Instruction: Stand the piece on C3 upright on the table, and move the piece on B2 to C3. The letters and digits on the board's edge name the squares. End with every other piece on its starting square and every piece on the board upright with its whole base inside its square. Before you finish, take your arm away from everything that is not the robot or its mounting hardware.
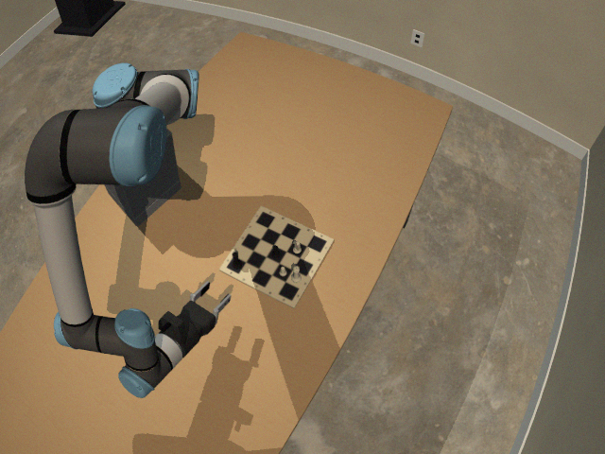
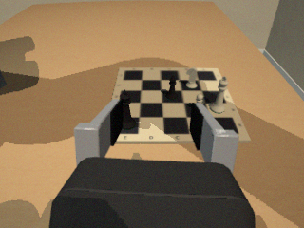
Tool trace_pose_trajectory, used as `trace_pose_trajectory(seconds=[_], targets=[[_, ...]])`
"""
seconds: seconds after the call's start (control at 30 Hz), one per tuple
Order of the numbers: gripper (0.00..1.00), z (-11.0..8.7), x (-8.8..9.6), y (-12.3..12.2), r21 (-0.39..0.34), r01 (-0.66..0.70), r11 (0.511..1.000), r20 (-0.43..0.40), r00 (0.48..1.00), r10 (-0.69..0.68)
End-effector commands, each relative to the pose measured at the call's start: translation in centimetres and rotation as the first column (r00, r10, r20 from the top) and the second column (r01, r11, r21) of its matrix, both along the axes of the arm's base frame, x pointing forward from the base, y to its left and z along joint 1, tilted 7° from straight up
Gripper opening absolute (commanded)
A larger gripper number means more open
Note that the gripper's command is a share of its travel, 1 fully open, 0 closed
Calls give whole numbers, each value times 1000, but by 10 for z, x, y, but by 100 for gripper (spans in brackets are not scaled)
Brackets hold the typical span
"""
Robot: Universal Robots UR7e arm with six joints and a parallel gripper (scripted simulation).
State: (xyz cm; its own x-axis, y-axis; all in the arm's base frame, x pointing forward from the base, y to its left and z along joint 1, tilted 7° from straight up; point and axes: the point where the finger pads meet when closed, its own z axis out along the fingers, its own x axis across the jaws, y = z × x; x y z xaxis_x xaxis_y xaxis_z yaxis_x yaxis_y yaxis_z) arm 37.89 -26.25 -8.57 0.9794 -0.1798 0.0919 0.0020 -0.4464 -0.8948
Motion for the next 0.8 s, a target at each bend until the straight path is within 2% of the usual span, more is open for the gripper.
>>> trace_pose_trajectory(seconds=[0.0,0.2,0.3,0.47,0.67,0.77], targets=[[100,-1,0,0,-2,-1,1000,1,1000,1],[100,0,1,4,-18,-22,1000,11,1000,22],[100,1,3,10,-51,-62,997,30,998,63],[100,4,9,29,-166,-185,969,84,976,201],[100,7,17,60,-338,-336,879,131,908,398],[100,7,17,60,-348,-343,872,132,903,408]])
